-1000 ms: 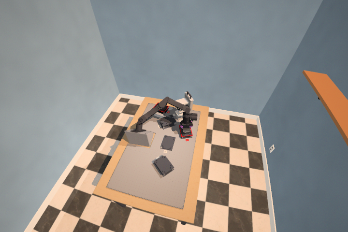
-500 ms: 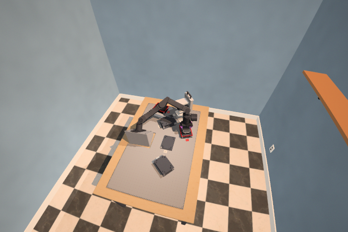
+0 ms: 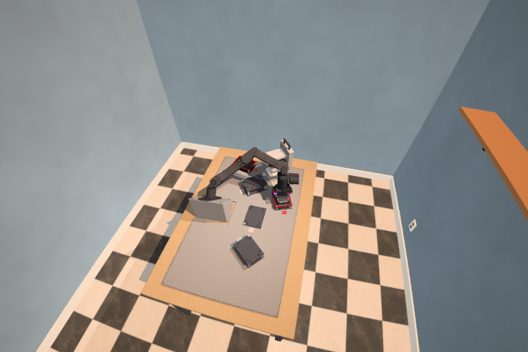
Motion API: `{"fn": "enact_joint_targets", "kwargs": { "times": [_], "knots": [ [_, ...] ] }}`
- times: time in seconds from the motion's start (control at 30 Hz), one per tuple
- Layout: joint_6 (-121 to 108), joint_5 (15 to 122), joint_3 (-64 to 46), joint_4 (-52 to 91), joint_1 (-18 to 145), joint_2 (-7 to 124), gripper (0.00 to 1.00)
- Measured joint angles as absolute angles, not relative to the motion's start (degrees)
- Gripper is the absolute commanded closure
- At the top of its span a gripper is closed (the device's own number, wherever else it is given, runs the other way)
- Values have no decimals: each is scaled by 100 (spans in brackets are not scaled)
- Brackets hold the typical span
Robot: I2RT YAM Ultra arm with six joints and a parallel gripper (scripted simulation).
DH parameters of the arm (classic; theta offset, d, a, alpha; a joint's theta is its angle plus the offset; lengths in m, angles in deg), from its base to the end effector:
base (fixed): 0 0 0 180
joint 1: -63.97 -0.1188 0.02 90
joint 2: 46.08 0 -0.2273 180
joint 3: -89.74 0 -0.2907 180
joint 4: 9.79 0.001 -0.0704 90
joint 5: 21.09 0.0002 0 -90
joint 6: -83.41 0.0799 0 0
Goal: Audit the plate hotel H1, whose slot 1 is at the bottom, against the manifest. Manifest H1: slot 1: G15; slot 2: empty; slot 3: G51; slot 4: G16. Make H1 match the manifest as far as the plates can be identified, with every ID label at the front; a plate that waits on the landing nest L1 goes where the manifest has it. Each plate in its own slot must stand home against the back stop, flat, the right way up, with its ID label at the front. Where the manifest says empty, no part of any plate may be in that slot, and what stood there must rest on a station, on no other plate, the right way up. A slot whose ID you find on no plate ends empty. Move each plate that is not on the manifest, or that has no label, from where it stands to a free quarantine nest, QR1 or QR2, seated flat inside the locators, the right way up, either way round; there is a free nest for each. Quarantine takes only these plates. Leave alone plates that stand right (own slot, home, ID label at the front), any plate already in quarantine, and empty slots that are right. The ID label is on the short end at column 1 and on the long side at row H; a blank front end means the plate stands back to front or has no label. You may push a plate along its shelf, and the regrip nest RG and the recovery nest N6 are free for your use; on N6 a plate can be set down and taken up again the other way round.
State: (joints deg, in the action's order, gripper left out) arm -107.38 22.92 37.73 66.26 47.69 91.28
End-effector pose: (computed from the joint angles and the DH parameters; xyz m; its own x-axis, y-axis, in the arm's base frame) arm 0.4481 0.1918 0.0999 0.4246 -0.5870 -0.6893 -0.8931 -0.3963 -0.2127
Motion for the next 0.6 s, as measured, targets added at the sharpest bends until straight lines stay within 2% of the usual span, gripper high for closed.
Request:
{"fn": "enact_joint_targets", "kwargs": {
  "times": [0.6],
  "knots": [
    [-10611,2298,3622,6364,4660,9128,14]
  ]
}}
